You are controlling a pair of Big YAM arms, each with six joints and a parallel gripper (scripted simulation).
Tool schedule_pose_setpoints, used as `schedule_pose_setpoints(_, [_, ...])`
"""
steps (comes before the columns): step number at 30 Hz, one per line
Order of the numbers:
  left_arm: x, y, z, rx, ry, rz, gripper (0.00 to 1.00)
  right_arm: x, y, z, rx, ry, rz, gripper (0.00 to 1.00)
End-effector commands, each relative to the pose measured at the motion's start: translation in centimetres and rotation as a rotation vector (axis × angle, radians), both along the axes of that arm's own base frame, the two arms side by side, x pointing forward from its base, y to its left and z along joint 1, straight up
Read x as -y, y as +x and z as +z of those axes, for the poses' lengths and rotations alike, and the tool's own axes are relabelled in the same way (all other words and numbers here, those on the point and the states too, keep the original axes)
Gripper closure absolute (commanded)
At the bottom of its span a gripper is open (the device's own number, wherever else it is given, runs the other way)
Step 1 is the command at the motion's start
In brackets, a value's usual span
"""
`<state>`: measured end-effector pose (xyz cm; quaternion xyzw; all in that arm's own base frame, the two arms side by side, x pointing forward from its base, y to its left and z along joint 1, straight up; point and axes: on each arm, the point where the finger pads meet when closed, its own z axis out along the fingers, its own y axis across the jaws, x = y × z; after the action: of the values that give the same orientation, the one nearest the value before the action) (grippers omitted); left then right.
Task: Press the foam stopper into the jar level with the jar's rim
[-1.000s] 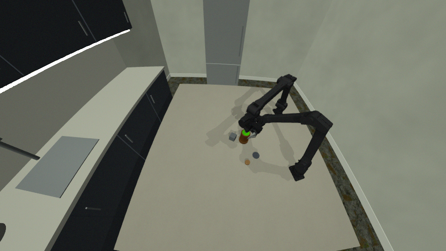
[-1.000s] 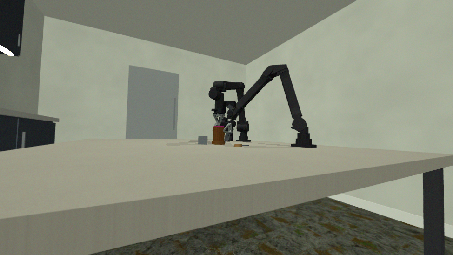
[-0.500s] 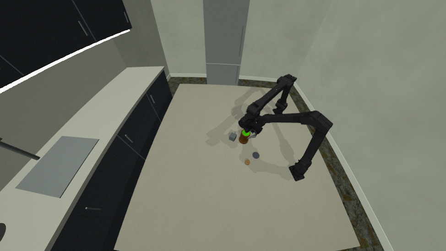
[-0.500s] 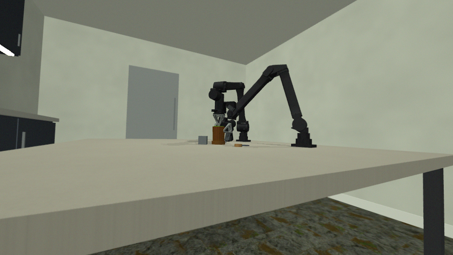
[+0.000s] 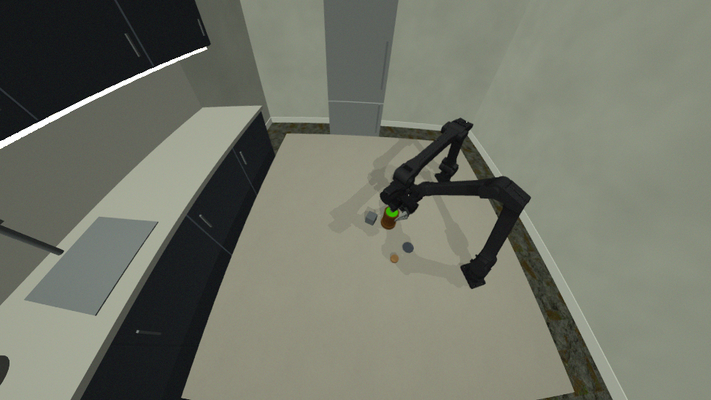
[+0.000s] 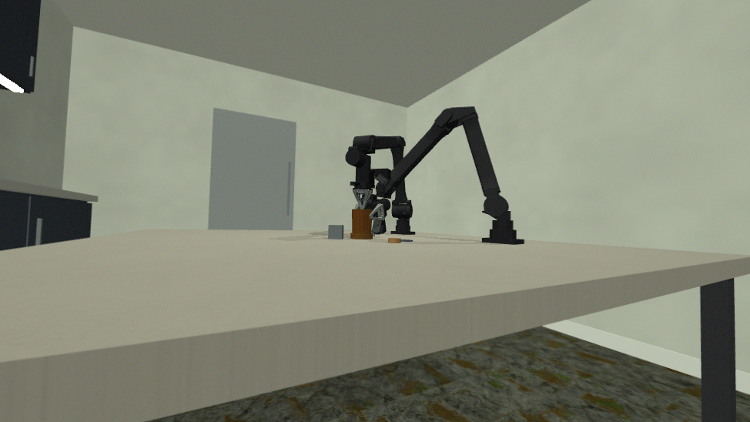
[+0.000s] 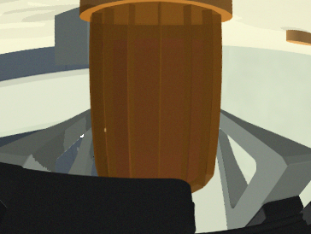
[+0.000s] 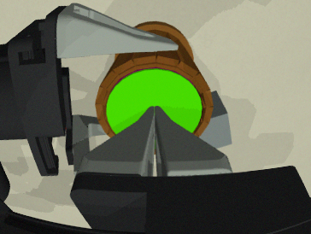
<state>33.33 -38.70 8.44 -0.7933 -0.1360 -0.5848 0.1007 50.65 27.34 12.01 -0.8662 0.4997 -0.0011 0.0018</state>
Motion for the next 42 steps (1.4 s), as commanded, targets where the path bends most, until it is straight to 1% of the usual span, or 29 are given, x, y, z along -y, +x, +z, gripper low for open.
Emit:
schedule_pose_setpoints(1, [0.2,-0.2,1.3,0.024,-0.045,-0.002,0.36,0.7,0.3,-1.6,-0.013,-0.01,-0.012,1.0])
schedule_pose_setpoints(27, [0.2,-0.2,1.3,0.024,-0.045,-0.002,0.36,0.8,0.2,-3.0,-0.023,-0.015,-0.011,1.0])
schedule_pose_setpoints(29, [0.2,-0.2,1.3,0.024,-0.045,-0.002,0.36,0.8,0.2,-3.0,-0.023,-0.015,-0.011,1.0])
schedule_pose_setpoints(30, [0.2,-0.2,1.3,0.024,-0.045,-0.002,0.36,0.1,0.5,-2.2,-0.01,-0.008,-0.005,1.0])
schedule_pose_setpoints(31, [0.2,-0.2,1.3,0.024,-0.045,-0.002,0.36,0.8,0.1,-3.2,-0.025,-0.016,-0.011,1.0])
schedule_pose_setpoints(42, [0.2,-0.2,1.3,0.024,-0.045,-0.002,0.36,0.8,0.1,-3.8,-0.03,-0.018,-0.011,1.0])
